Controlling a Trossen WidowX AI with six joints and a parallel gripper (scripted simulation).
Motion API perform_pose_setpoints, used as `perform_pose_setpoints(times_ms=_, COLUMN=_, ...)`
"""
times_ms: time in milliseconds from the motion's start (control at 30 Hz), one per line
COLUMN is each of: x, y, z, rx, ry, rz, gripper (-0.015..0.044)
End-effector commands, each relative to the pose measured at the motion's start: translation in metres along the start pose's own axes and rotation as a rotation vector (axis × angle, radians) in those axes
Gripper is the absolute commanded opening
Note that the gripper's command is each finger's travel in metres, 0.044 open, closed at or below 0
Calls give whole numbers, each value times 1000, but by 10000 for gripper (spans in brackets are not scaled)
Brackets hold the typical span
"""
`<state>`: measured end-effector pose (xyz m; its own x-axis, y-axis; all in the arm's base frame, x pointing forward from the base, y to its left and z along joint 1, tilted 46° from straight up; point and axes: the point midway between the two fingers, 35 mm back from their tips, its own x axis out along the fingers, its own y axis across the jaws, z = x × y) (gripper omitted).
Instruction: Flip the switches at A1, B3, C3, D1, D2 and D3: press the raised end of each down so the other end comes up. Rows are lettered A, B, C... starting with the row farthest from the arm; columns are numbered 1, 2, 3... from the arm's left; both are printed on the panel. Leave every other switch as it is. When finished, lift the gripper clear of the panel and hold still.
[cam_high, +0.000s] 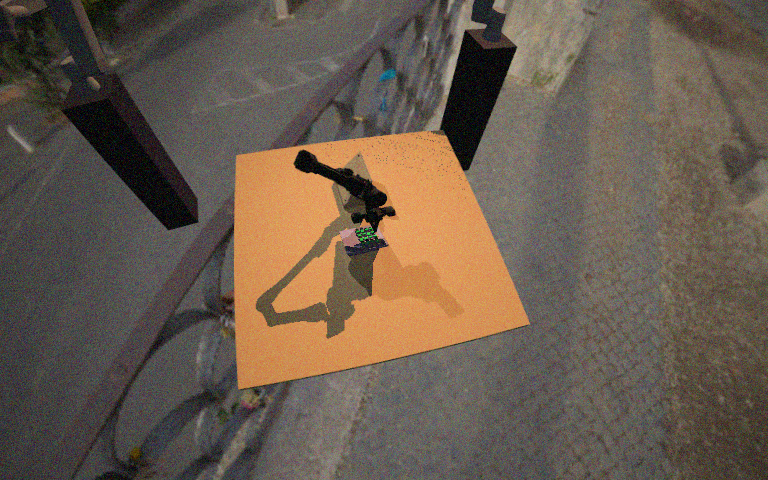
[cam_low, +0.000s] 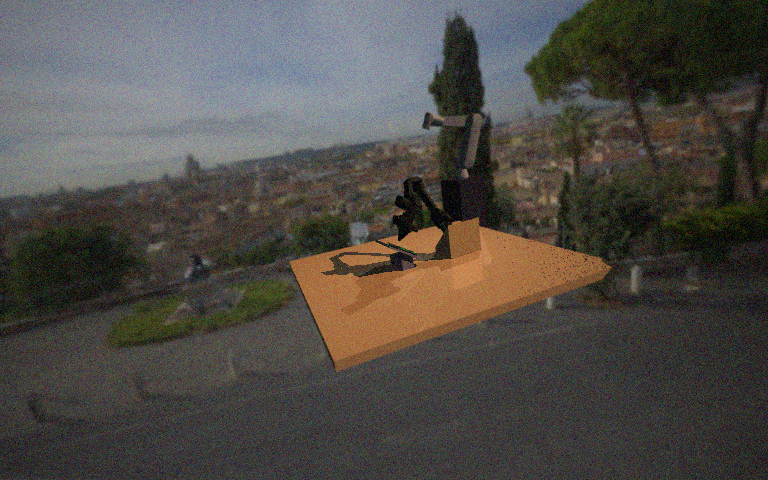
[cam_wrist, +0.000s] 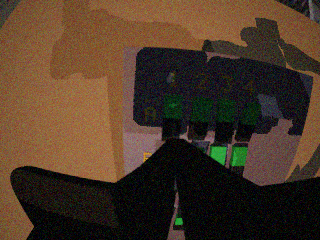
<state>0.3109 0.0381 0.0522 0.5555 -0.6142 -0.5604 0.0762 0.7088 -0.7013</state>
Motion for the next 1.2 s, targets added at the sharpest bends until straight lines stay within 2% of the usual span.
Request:
perform_pose_setpoints(times_ms=0, x=3, y=1, z=-4, rx=-13, ry=5, rz=1, gripper=0)
perform_pose_setpoints(times_ms=700, x=27, y=0, z=-4, rx=-13, ry=4, rz=0, gripper=0)
perform_pose_setpoints(times_ms=1167, x=27, y=0, z=-4, rx=-13, ry=4, rz=0, gripper=0)
